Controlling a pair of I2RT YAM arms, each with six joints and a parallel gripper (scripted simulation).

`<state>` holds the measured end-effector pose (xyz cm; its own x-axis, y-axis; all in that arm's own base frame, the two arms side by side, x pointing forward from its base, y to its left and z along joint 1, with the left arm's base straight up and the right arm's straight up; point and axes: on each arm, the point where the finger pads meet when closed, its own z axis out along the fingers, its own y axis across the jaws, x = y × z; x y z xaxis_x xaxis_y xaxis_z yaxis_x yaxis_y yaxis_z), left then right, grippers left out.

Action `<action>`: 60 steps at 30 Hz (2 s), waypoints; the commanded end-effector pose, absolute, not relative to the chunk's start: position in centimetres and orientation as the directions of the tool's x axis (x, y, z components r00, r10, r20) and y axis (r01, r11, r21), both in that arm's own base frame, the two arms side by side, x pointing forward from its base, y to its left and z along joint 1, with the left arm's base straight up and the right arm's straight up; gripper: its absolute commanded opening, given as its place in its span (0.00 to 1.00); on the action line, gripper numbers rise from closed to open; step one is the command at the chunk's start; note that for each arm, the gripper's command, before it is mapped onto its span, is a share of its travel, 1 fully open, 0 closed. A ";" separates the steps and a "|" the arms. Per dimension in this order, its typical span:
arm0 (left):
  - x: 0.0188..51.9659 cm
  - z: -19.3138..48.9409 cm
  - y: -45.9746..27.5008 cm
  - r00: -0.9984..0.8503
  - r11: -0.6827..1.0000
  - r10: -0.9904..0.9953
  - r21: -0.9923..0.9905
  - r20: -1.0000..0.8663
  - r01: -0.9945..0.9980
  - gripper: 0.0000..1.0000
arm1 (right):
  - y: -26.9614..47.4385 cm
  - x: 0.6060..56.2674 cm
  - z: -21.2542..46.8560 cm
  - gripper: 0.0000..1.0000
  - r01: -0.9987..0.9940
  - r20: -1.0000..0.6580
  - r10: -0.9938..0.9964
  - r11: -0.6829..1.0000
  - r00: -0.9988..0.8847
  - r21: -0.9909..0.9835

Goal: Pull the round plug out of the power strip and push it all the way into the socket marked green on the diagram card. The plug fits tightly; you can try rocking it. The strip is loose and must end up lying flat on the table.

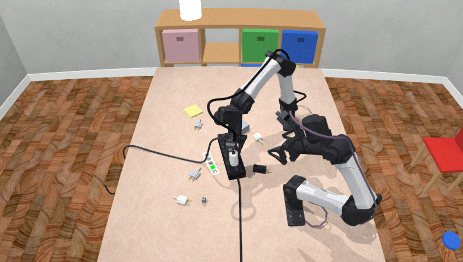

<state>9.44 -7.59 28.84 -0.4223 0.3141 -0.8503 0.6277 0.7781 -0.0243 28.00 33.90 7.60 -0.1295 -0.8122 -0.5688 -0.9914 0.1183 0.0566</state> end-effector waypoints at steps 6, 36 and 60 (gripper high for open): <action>9.5 29.1 -7.6 -0.419 0.779 0.307 -0.027 -0.854 0.626 1.00 | 31.1 24.9 0.8 0.33 -0.989 -0.330 -0.934 0.149 -0.136 -0.013; 9.5 29.1 -7.6 -0.419 0.779 0.307 -0.027 -0.854 0.626 1.00 | 31.2 24.8 0.3 0.33 -0.990 -0.329 -0.935 0.141 -0.135 0.007; 9.5 29.1 -7.6 -0.419 0.779 0.307 -0.027 -0.854 0.626 1.00 | 30.9 25.2 -0.1 0.33 -0.988 -0.353 -0.923 0.139 -0.154 0.068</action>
